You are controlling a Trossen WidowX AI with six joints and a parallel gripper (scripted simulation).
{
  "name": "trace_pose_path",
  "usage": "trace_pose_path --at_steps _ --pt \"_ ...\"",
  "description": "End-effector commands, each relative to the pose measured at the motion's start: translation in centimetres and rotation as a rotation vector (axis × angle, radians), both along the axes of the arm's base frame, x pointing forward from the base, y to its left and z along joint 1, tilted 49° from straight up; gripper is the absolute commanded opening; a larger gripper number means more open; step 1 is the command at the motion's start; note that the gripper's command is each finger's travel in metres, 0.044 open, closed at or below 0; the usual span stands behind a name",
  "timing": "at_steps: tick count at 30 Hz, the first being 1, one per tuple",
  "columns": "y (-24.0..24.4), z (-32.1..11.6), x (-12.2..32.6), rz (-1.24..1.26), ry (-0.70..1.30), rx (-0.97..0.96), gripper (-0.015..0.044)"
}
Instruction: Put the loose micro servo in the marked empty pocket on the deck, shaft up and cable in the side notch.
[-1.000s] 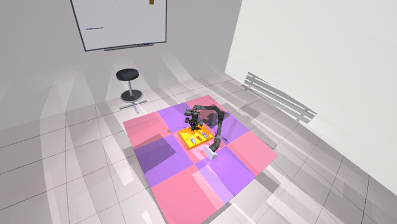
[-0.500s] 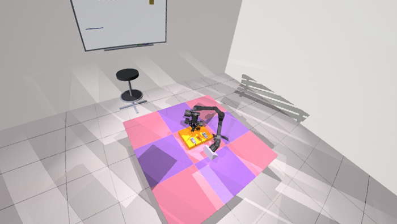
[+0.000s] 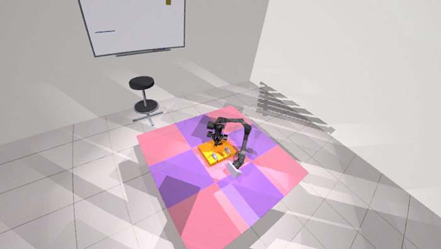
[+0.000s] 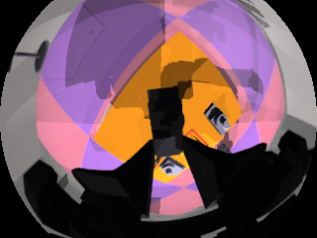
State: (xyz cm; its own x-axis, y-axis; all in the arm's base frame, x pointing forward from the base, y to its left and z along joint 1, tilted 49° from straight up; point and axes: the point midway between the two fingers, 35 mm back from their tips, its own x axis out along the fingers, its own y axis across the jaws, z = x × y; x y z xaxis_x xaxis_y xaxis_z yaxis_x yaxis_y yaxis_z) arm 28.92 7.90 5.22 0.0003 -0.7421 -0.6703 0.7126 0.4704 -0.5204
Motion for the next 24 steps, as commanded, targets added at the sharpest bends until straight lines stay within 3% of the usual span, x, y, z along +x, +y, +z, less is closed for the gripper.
trace_pose_path --at_steps 1,24 --pt "-0.07 0.34 -0.03 0.039 0.032 -0.002 0.0000" --pt "-0.07 0.34 -0.03 0.505 0.549 -0.005 0.0000"
